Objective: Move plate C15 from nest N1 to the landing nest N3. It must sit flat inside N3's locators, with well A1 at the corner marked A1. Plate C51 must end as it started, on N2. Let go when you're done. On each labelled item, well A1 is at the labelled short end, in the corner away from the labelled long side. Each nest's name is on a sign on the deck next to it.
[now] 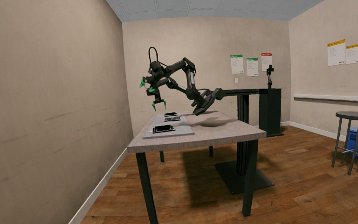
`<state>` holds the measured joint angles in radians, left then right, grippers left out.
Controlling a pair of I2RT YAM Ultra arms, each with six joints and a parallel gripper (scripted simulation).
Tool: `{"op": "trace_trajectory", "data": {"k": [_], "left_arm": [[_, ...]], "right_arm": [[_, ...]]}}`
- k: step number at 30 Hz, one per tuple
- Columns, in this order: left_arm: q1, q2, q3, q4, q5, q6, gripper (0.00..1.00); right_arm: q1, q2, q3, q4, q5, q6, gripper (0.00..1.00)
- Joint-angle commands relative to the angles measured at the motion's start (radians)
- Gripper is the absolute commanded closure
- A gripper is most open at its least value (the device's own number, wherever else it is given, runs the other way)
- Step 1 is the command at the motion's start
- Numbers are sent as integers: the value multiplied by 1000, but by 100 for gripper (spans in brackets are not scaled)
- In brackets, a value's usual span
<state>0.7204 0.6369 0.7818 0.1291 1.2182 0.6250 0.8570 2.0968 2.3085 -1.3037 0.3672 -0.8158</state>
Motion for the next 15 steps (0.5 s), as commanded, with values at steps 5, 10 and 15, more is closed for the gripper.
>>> {"op": "trace_trajectory", "data": {"k": [5,10,15], "left_arm": [[63,-16,-136,133,86,143,0],[96,7,-248,225,122,261,0],[127,36,-340,316,155,354,0]], "right_arm": [[2,-128,-149,123,68,275,0],[-6,-223,-298,209,112,467,0],[-12,-312,-441,299,153,626,0]]}}
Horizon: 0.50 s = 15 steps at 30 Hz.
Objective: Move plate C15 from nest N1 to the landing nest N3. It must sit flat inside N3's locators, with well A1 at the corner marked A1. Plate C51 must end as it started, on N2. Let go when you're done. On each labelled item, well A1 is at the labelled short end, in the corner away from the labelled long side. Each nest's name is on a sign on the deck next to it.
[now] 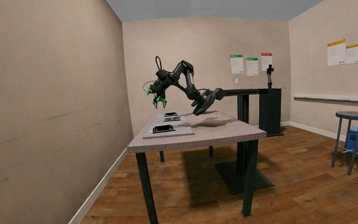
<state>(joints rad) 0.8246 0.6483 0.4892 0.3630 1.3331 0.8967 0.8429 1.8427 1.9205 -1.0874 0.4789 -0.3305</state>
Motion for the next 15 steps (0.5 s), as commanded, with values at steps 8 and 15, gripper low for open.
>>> {"op": "trace_trajectory", "data": {"k": [8,15], "left_arm": [[52,92,-138,202,78,223,0],[76,197,-218,310,104,358,0]], "right_arm": [[-3,-164,-224,203,100,362,0],[-12,-283,-413,317,158,596,0]]}}
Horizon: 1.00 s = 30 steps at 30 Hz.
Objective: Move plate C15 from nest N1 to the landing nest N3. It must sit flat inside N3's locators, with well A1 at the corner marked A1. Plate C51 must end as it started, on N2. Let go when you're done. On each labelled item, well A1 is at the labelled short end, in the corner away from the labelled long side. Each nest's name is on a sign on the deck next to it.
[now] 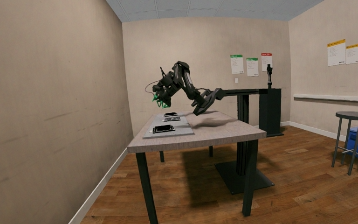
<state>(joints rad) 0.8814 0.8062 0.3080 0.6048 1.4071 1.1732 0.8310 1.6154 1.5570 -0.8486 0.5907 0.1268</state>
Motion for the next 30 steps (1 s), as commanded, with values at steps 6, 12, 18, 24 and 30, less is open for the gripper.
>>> {"op": "trace_trajectory", "data": {"k": [6,12,18,24,30], "left_arm": [[33,137,-78,142,48,190,0],[42,209,-101,200,60,279,0],[52,298,-122,259,72,381,0],[59,378,-133,301,80,465,0],[67,490,-142,340,88,557,0]], "right_arm": [[-6,-150,-198,172,94,328,0],[-11,-221,-312,252,137,495,0],[-18,-320,-468,345,185,688,0],[-23,-398,-591,423,225,849,0],[-31,-484,-728,517,275,1047,0]]}}
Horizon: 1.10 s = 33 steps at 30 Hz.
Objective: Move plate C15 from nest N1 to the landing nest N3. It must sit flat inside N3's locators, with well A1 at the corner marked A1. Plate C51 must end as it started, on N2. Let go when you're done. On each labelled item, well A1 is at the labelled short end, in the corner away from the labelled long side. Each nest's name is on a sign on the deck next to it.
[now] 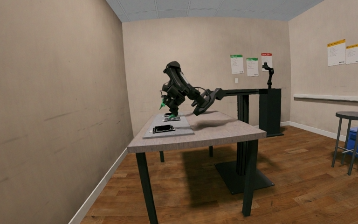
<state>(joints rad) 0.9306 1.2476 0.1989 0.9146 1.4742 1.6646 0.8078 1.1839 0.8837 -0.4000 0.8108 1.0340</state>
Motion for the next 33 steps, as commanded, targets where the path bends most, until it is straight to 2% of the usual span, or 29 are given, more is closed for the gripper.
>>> {"op": "trace_trajectory", "data": {"k": [1,10,12,23,27,33], "left_arm": [[19,71,-34,36,22,81,0],[27,232,-20,84,31,203,0],[27,232,-20,84,31,203,0],[35,340,-10,115,38,281,0],[36,342,-9,123,39,282,0],[36,345,-10,132,39,276,0]], "right_arm": [[-9,-69,-81,83,63,172,0],[-18,-210,-302,219,133,456,0],[-18,-210,-302,219,133,456,0],[-35,-390,-589,401,226,838,0],[-36,-435,-668,441,251,910,0],[-29,-448,-702,445,260,908,0]]}}
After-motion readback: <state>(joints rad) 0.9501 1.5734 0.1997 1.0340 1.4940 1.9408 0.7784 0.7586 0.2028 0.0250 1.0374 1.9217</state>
